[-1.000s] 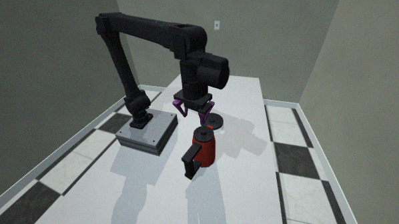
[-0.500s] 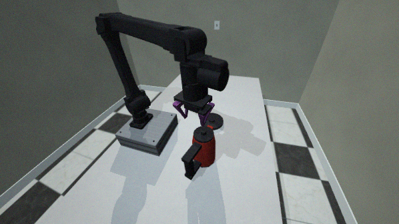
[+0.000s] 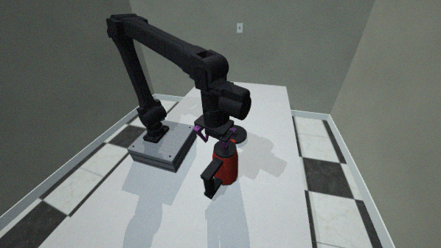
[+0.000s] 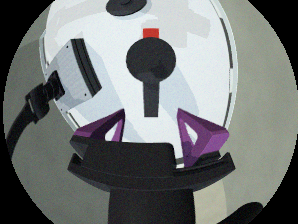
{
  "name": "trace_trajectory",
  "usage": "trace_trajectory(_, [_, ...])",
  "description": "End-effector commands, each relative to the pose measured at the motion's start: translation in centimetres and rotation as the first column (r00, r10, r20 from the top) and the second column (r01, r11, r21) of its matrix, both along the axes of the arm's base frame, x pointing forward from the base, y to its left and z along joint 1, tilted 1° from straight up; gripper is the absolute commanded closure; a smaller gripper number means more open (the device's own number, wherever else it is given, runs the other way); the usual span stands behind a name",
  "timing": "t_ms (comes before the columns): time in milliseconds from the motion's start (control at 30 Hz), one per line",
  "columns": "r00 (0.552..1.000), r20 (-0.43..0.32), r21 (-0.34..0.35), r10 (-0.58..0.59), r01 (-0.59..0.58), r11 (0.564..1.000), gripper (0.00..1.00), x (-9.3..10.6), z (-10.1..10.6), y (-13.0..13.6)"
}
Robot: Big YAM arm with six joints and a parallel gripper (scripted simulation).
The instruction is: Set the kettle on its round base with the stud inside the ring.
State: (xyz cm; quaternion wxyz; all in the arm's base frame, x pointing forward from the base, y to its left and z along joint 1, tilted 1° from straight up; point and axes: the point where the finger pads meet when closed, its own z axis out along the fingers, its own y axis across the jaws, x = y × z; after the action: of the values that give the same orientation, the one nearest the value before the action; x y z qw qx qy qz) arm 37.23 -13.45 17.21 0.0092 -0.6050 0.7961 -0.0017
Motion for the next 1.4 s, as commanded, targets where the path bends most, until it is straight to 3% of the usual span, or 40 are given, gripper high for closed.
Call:
trace_trajectory(0, [1.0,0.005,0.002,-0.003,0.003,1.0,0.26,0.4,-1.1,0.0])
trace_trajectory(467, [1.0,0.004,0.002,0.0,0.0,1.0,0.26,0.5,-7.0,0.3])
trace_trajectory(1367, [1.0,-0.002,0.004,0.001,-0.001,1.0,0.26,0.3,-7.8,0.4])
